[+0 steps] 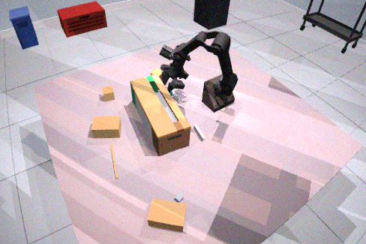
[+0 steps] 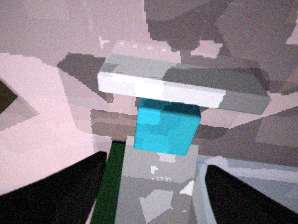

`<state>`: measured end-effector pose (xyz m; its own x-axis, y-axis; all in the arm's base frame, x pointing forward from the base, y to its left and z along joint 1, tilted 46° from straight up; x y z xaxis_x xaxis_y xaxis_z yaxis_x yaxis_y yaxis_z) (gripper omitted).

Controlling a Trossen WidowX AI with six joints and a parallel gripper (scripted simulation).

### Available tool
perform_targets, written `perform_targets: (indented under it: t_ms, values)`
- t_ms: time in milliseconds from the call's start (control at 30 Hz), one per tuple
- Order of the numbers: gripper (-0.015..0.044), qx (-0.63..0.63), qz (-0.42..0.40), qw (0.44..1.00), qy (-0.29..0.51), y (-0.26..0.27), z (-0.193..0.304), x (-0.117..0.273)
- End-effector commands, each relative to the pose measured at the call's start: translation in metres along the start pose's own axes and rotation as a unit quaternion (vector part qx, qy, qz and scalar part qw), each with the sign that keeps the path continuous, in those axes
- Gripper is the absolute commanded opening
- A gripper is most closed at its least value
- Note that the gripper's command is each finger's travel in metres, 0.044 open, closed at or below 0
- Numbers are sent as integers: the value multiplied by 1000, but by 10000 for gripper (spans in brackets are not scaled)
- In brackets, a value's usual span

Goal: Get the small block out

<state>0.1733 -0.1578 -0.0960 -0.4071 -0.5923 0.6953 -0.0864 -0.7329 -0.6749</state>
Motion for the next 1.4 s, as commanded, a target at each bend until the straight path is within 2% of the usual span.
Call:
perform_targets:
  t_ms: [0, 567, 833, 933, 1000, 1367]
  values:
    - [285, -5, 3, 1000, -1, -2, -5, -8]
    - [285, -4, 5, 1000, -1, -4, -15, -30]
    - [75, -4, 5, 1000, -1, -4, -15, -30]
    - [55, -4, 5, 1000, -1, -4, -15, -30]
    - [2, -4, 4, 1000, -1, -3, -13, -27]
    - [0, -1, 2, 1000, -1, 0, 11, 28]
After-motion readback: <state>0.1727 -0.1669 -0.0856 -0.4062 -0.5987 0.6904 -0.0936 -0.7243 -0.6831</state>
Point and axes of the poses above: the point midway between the two fingers, 35 mm back from their tips, its own x axis back along the fingers, its own y axis across the jaws, z = x × y, the point moved 6 cm from there along x, back along the fingers, and after that the axes turned 5 degrees about x, right-handed, at the moved point
